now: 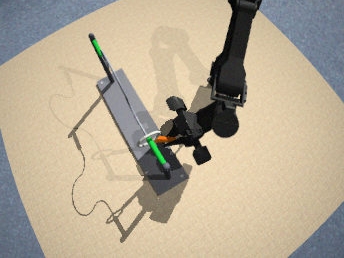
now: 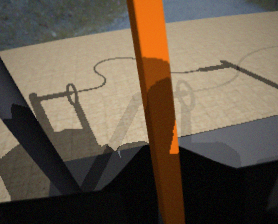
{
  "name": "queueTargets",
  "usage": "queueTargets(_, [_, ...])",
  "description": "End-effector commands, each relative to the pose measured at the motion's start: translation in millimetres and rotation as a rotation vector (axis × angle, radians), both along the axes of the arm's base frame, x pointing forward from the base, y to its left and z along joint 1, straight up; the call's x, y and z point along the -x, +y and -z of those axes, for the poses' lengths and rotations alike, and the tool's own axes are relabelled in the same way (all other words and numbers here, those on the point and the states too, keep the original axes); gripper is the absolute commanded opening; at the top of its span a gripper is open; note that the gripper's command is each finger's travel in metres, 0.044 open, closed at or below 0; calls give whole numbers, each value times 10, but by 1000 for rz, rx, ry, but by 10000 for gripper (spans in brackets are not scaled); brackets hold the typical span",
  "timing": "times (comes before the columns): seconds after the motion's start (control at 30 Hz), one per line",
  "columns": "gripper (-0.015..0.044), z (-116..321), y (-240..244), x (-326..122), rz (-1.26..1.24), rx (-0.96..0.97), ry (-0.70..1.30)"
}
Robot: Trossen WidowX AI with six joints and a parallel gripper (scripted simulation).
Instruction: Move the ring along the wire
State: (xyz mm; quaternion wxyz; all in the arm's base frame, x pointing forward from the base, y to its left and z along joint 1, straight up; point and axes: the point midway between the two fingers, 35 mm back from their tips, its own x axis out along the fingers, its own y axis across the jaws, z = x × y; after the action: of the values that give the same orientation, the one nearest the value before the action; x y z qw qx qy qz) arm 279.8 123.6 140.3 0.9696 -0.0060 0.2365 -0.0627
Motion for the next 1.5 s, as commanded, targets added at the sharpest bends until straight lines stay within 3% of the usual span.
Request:
queueTargets(0.0, [-150,-27,57,-13,5,-5,-7])
queueTargets(1.47, [-150,149,169,-16,6,-6,-9])
